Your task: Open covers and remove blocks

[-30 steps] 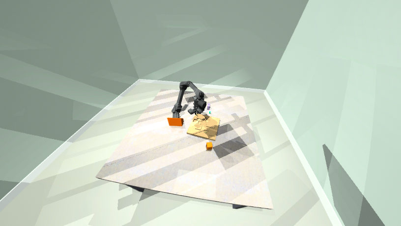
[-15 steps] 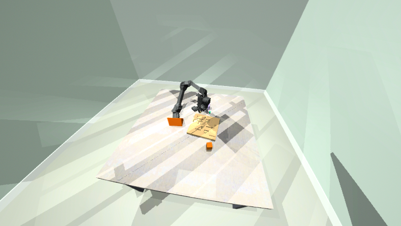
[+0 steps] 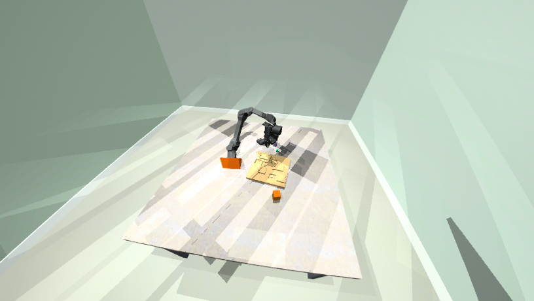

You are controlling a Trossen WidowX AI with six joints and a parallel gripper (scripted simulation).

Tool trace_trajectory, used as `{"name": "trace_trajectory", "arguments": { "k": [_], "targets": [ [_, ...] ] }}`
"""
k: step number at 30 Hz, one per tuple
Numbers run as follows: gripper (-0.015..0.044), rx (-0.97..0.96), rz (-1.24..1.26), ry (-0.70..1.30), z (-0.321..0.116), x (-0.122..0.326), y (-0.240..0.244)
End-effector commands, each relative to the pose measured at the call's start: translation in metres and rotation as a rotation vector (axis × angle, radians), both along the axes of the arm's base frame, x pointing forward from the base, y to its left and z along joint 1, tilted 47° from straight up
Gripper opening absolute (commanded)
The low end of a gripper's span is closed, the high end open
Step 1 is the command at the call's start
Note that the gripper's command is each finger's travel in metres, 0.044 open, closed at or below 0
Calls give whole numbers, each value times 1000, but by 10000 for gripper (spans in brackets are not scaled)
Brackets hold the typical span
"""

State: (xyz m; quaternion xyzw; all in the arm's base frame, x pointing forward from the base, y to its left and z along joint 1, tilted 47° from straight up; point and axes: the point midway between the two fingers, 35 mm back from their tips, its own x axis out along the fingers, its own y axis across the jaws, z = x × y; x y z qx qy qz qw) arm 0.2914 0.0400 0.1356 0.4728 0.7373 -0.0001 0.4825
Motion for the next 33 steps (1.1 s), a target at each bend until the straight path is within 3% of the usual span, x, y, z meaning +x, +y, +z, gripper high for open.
{"name": "trace_trajectory", "arguments": {
  "k": [1, 20, 33],
  "targets": [
    [80, 6, -3, -5, 10, 4, 9],
    [80, 34, 5, -2, 58, 13, 61],
    [80, 30, 5, -3, 46, 14, 73]
  ]
}}
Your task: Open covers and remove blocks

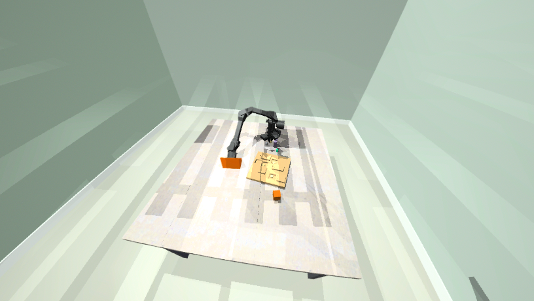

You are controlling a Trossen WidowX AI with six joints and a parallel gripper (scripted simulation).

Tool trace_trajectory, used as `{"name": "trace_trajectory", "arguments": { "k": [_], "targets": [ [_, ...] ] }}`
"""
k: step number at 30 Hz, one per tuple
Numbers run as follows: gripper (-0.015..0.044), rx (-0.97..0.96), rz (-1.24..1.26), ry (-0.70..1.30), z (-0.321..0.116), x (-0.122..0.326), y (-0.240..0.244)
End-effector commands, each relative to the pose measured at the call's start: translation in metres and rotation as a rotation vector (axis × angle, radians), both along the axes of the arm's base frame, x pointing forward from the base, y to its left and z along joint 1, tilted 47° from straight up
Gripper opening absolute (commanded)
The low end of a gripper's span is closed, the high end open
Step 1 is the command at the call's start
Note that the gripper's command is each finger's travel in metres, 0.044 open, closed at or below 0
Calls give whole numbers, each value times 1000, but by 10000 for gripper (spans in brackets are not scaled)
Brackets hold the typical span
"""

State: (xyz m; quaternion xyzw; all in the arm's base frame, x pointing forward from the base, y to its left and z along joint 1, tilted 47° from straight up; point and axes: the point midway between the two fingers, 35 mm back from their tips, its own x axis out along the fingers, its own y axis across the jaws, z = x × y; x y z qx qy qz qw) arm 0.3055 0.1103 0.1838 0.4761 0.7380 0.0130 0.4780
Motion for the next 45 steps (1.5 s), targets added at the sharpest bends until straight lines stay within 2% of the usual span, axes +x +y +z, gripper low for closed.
{"name": "trace_trajectory", "arguments": {
  "k": [1, 45],
  "targets": [
    [80, 4, -3, 2, -4, 0, 4],
    [80, 7, -3, 1, -52, -7, 56]
  ]
}}
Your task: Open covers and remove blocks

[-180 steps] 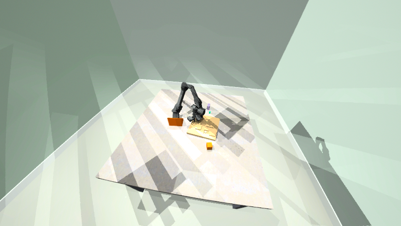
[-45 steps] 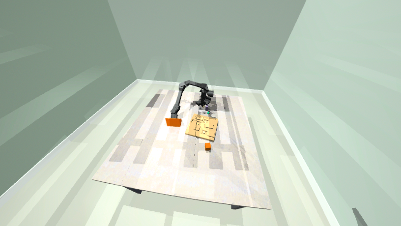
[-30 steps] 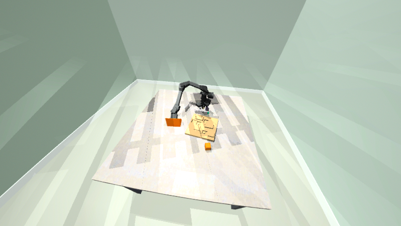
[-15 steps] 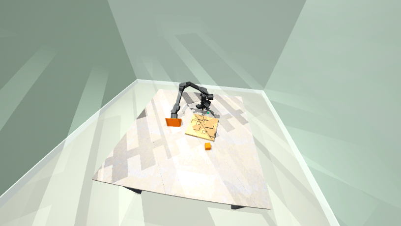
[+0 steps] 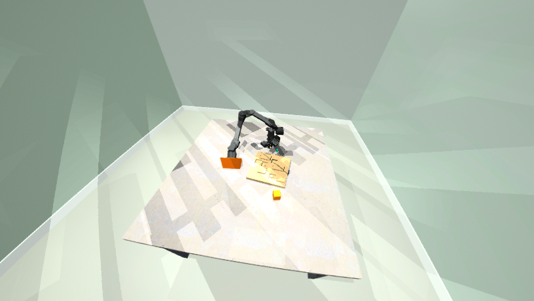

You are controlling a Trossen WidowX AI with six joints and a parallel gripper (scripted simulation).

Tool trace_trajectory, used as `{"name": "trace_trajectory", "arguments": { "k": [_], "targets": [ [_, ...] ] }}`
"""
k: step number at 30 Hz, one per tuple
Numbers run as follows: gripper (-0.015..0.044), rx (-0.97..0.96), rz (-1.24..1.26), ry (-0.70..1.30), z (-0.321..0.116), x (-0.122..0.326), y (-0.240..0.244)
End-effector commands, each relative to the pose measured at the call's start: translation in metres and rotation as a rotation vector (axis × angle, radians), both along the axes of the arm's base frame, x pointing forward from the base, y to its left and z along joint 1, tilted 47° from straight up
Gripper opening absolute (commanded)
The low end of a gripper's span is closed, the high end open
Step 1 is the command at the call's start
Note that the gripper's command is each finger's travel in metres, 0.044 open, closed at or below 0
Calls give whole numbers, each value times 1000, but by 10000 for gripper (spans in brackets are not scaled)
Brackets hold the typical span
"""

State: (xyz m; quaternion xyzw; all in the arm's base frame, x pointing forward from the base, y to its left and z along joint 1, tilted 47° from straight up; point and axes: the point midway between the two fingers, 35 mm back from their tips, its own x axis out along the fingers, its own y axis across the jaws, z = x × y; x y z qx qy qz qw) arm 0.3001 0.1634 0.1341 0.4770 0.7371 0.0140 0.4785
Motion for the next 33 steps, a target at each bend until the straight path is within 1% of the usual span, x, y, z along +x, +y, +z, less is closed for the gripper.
{"name": "trace_trajectory", "arguments": {
  "k": [1, 11, 24, 25, 33],
  "targets": [
    [80, 6, -2, 4, -3, -2, 4],
    [80, 10, -2, 4, -13, -6, 15],
    [421, 5, 1, 1, -11, -4, 12],
    [440, 4, 1, 1, -10, -4, 11],
    [440, 2, 0, 2, 6, 0, -7]
  ]
}}
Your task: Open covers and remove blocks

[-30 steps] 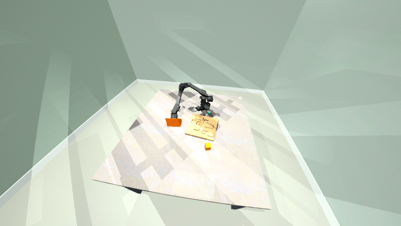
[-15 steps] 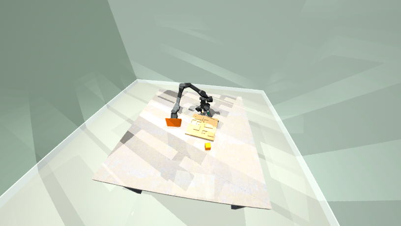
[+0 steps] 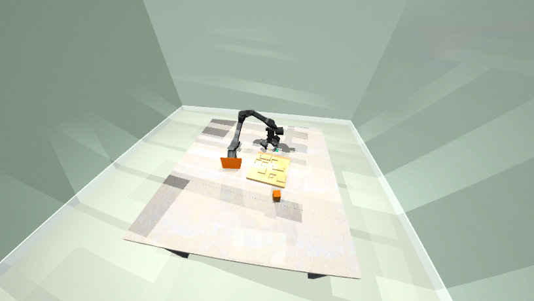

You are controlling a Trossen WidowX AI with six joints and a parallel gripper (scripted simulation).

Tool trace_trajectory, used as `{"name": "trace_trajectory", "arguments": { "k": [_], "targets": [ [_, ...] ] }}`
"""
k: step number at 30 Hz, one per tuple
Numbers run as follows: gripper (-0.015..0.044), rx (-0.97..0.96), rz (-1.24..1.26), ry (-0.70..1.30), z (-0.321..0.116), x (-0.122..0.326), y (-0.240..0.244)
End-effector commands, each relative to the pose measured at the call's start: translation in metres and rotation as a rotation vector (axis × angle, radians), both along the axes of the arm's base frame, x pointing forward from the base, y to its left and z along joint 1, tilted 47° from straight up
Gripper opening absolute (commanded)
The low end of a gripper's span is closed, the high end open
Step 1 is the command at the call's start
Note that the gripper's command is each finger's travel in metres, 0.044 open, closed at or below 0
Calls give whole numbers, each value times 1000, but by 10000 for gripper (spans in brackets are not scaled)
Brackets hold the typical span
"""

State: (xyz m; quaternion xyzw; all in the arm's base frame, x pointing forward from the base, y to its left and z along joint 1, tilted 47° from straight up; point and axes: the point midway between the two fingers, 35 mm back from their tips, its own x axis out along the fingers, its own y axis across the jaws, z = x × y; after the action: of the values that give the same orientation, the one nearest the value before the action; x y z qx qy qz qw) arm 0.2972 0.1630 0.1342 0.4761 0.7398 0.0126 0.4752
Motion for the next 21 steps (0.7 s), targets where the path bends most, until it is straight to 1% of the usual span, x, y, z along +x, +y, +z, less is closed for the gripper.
{"name": "trace_trajectory", "arguments": {
  "k": [1, 17, 21],
  "targets": [
    [440, 1, -3, -7, 8, 3, -9],
    [440, 6, -5, -4, 41, 4, -42],
    [335, -2, -20, 8, 30, 8, -52]
  ]
}}
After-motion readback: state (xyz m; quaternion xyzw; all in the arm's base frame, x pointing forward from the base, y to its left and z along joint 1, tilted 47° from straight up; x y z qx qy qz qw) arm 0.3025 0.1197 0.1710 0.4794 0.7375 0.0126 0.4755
